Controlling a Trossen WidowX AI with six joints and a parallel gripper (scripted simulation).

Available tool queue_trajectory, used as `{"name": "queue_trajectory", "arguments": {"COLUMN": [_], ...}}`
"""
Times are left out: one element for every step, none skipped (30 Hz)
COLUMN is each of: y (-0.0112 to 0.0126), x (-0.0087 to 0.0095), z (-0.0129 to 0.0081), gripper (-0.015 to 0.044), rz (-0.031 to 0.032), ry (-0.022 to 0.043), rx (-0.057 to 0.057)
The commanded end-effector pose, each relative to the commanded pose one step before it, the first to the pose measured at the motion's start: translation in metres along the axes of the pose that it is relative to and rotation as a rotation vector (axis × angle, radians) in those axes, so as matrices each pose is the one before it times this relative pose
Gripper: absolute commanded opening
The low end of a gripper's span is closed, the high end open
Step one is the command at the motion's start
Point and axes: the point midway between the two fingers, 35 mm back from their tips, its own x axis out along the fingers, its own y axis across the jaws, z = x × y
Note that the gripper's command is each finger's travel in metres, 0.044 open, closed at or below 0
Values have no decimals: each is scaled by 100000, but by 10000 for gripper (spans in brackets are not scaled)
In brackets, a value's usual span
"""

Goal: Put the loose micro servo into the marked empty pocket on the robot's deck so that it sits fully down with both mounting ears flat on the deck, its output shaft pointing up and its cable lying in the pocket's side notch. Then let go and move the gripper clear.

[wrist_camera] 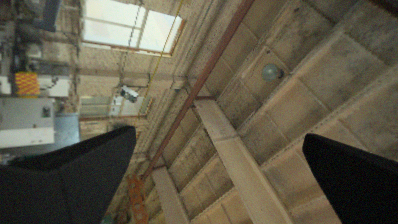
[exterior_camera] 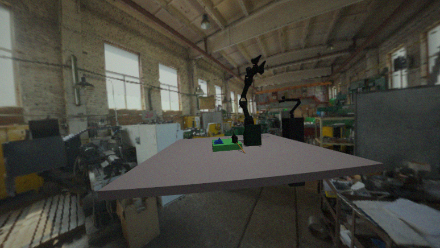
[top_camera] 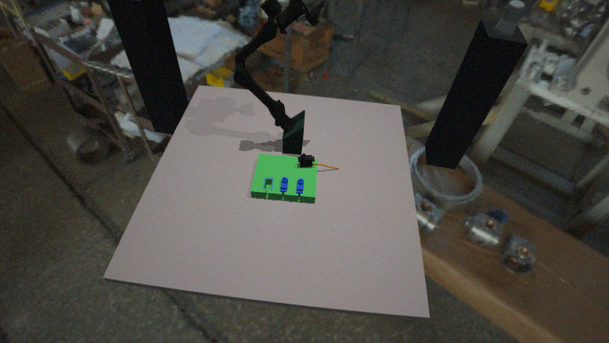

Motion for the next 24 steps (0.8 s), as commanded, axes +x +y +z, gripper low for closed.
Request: {"name": "queue_trajectory", "arguments": {"y": [3574,680,671,677,648,637,616,614,604,593,489,474,524,539,536,526,515,505,503,441,480,481,472,463], "x": [845,201,207,206,220,226,227,238,244,250,192,194,248,265,278,284,290,296,306,274,295,306,312,318], "z": [-3505,-810,-818,-819,-826,-830,-820,-836,-840,-842,-692,-690,-810,-850,-860,-860,-860,-859,-872,-828,-856,-872,-871,-869], "gripper": [440,440,440,440,440,440,440,440,440,440,440,440,440,440,440,440,440,440,440,440,440,440,440,440], "rz": [9363,1976,1966,1994,1931,1917,1873,1885,1872,1858,1540,1508,1701,1770,1778,1767,1755,1744,1761,1588,1705,1731,1724,1715], "ry": [9270,2210,2230,2180,2251,2264,2236,2282,2293,2301,1816,1814,2213,2326,2369,2375,2380,2385,2427,2167,2393,2446,2452,2454], "rx": [7892,1704,1711,1700,1715,1718,1707,1718,1720,1720,1975,1962,1662,1742,1717,1717,1715,1713,1738,1608,1700,1732,1729,1724]}}
